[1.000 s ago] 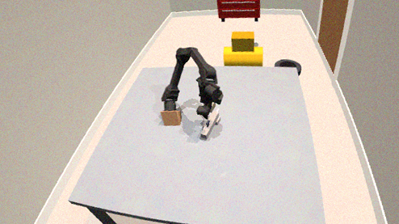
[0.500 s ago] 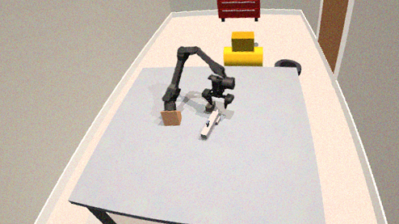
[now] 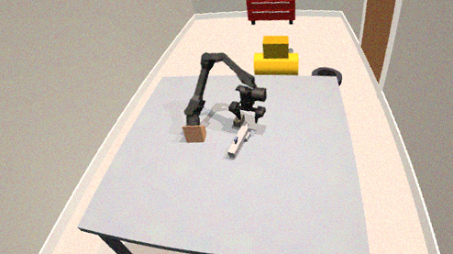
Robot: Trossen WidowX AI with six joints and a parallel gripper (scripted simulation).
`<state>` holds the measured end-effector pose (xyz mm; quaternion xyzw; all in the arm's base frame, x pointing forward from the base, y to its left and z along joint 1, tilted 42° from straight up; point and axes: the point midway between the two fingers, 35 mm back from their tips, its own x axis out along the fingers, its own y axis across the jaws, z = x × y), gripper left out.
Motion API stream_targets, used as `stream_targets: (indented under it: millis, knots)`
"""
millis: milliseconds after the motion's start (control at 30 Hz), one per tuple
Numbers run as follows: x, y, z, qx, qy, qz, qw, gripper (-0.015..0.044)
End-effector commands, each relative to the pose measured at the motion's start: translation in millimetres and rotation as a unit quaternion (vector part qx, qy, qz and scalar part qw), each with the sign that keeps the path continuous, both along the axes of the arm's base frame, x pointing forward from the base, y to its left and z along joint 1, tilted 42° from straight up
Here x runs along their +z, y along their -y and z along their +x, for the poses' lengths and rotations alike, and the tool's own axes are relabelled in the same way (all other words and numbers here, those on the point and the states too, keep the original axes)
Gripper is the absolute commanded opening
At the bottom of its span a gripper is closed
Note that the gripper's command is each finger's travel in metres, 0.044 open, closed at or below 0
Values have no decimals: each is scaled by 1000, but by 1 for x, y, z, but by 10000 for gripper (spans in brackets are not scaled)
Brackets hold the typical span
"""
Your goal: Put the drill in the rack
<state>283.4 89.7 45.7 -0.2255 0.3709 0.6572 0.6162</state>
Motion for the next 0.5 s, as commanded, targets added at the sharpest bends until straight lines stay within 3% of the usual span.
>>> stream_targets:
  millis: [0, 467]
  knots:
    - [-5, -3, -2, 0, -2, 2, 1000, 440]
    - [-25, -13, -5, 0, -2, 3, 1000, 440]
